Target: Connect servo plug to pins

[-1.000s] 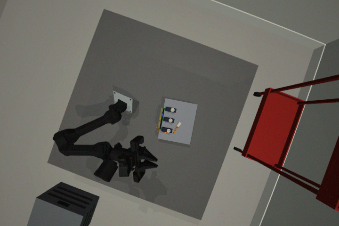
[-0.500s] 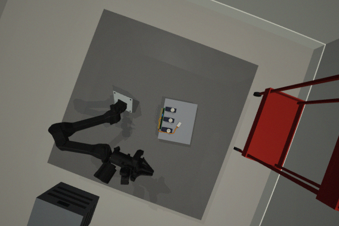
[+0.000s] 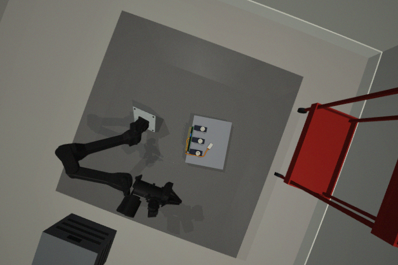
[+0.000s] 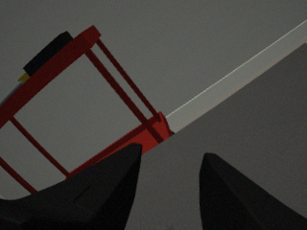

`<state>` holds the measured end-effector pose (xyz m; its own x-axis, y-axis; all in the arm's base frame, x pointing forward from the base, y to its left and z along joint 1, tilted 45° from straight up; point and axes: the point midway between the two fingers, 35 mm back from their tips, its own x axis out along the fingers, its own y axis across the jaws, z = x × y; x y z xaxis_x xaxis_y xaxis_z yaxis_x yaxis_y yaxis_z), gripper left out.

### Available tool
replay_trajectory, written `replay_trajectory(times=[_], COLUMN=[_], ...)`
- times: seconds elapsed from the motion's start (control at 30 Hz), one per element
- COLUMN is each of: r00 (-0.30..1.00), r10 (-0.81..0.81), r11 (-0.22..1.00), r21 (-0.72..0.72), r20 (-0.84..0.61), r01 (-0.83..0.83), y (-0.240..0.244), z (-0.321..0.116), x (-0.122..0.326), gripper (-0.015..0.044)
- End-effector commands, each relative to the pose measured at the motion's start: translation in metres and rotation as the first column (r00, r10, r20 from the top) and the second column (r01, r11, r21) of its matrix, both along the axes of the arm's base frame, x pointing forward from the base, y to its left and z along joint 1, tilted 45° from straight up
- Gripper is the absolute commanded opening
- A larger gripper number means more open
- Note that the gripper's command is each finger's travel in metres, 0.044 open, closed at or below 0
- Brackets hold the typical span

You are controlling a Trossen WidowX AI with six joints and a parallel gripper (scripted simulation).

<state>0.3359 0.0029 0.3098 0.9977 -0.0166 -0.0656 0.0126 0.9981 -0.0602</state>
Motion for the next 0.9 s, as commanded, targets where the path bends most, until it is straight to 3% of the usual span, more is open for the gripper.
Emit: replay_trajectory(times=[0.0,0.43,0.87], r00=[0.997,0.932,0.791], r10=[-0.012,-0.057,-0.125], r11=[0.999,0.971,0.889], r21=[-0.047,-0.238,-0.421], r20=[-0.071,-0.357,-0.599], r01=[0.009,-0.032,-0.178], y=[0.002,0.013,0.028], z=[-0.009,-0.059,-0.113], x=[0.012,0.051,0.076], gripper=[0.0115,0.0115,0.0115])
